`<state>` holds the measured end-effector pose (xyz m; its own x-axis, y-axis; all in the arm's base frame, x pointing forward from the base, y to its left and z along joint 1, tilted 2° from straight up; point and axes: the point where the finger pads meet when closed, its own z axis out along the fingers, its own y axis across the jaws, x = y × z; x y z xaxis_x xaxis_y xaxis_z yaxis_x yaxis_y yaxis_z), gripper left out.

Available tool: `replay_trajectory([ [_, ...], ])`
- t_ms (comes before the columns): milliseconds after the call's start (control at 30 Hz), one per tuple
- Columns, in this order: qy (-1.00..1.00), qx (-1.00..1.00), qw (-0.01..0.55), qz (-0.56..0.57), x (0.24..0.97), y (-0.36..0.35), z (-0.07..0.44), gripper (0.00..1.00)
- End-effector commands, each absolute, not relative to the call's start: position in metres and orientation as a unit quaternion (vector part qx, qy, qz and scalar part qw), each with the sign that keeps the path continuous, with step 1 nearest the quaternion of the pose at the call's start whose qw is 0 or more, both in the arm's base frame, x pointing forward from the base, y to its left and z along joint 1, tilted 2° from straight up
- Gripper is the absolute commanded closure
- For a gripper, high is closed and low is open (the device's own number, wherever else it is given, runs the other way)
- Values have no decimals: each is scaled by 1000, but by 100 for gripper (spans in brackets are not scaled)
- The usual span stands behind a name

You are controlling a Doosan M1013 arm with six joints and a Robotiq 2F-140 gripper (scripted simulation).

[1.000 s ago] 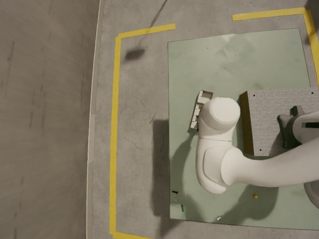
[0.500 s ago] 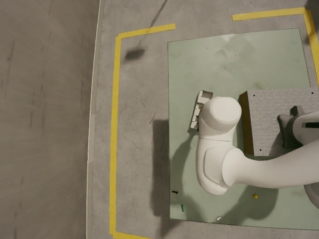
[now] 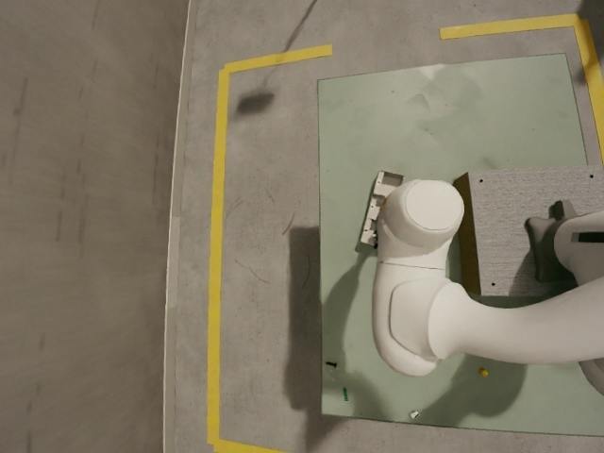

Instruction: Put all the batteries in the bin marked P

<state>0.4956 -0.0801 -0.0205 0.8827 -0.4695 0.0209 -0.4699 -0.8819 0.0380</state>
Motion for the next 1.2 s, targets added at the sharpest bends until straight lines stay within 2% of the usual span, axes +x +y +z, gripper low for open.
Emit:
replay_trajectory([
  [0, -242, 970, 21, 6, 496, -80, -15, 85],
  [433, -242, 970, 21, 6, 496, -78, 16, 85],
  [933, -242, 970, 21, 6, 496, -74, 125, 85],
  [1167, -242, 970, 21, 6, 496, -74, 127, 85],
])
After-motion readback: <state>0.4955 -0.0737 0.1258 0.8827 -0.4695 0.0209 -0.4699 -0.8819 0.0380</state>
